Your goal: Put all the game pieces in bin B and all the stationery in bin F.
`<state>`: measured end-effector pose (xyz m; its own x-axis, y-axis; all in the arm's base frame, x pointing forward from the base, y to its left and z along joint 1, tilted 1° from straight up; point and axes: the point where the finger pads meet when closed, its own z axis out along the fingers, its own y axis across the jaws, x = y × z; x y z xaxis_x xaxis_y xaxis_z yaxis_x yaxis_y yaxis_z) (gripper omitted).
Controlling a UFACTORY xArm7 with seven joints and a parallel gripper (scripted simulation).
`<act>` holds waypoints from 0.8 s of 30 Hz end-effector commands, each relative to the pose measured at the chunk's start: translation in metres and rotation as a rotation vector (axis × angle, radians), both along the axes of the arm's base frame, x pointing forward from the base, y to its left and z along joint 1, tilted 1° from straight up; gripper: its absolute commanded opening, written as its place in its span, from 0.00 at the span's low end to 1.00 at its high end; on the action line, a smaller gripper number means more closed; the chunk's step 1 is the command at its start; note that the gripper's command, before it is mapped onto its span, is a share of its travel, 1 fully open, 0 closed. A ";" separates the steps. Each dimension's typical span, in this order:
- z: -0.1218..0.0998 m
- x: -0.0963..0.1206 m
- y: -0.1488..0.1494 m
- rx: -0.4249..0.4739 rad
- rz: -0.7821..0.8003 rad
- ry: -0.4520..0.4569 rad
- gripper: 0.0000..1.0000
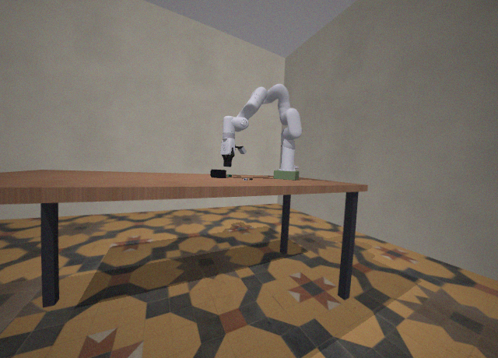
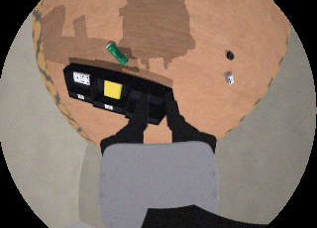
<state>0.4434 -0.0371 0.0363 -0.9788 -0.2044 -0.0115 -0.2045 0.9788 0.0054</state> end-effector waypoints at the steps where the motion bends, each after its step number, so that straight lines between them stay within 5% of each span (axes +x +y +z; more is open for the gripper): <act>1: 0.004 -0.008 0.037 -0.001 0.157 -0.009 0.29; 14: 0.006 -0.032 0.126 -0.004 0.574 -0.016 0.29; 24: 0.008 -0.045 0.177 -0.003 0.588 -0.017 0.29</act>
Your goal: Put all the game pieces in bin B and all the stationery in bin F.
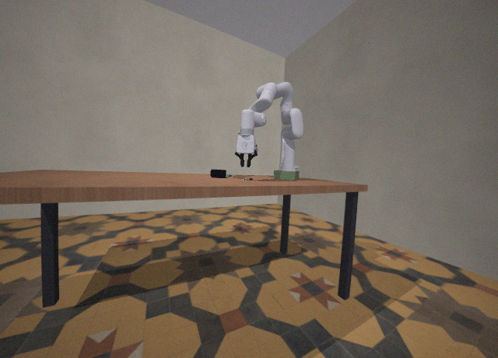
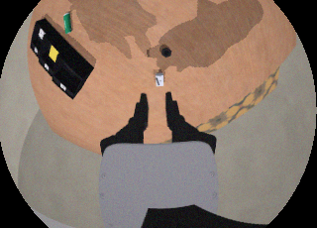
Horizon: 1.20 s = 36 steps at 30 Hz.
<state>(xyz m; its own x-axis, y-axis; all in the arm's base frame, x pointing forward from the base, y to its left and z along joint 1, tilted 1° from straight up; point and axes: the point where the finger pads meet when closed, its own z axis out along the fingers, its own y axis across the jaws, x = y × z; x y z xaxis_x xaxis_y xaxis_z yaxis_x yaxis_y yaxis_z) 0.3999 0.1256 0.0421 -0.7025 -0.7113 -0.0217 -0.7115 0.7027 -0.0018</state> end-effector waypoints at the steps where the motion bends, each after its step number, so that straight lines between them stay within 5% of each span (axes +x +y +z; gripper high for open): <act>1: 0.002 -0.001 0.015 0.000 0.002 -0.004 0.29; 36: -0.010 0.000 0.009 -0.001 0.002 -0.004 0.29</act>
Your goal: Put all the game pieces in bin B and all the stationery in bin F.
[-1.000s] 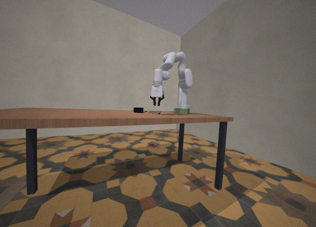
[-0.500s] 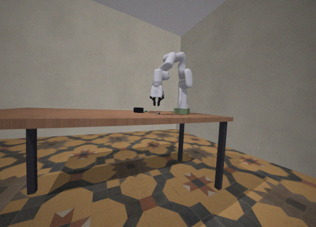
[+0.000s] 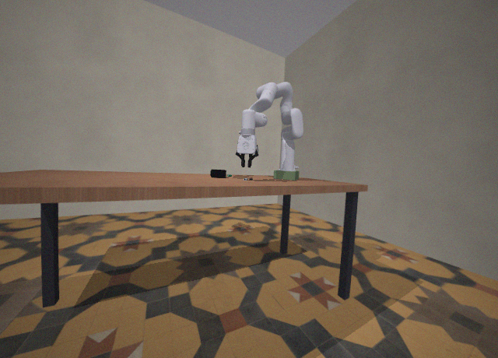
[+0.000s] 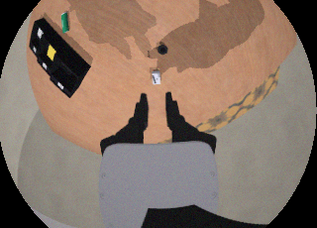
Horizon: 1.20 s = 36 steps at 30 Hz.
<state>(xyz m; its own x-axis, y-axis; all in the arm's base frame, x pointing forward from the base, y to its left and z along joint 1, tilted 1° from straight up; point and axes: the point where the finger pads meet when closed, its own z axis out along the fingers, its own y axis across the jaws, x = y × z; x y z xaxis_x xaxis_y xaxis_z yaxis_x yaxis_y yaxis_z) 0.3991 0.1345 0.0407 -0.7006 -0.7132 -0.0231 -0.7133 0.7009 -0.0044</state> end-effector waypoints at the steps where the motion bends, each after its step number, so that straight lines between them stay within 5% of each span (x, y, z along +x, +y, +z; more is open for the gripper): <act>1: -0.013 0.001 0.000 0.000 0.000 -0.002 0.29; 14: -0.056 0.003 0.001 0.000 0.000 -0.001 0.29; 36: -0.068 0.002 0.001 0.000 0.000 -0.001 0.29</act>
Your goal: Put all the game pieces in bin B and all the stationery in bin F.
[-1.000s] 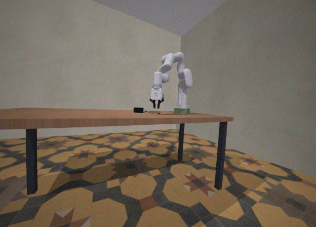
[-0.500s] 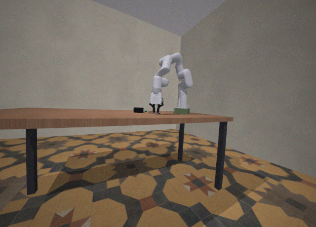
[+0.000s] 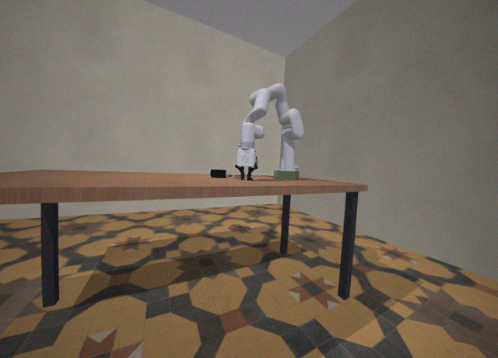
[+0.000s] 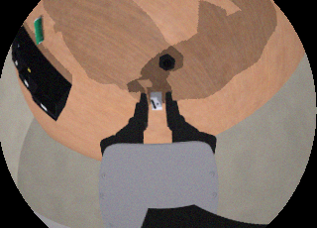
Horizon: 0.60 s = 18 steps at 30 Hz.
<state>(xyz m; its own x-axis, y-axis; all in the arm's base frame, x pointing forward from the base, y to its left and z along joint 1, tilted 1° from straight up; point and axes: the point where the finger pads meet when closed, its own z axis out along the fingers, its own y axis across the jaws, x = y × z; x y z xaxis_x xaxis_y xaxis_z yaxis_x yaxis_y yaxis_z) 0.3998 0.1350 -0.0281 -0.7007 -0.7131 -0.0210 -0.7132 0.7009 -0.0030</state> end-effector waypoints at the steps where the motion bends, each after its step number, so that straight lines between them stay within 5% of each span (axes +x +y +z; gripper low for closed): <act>1: 0.001 0.001 0.000 0.001 0.000 -0.004 0.29; 5: 0.001 0.001 0.000 0.001 0.000 -0.004 0.29; 6: 0.001 0.001 0.000 0.001 0.000 -0.004 0.00; 18: 0.001 0.001 0.000 0.001 0.000 -0.004 0.00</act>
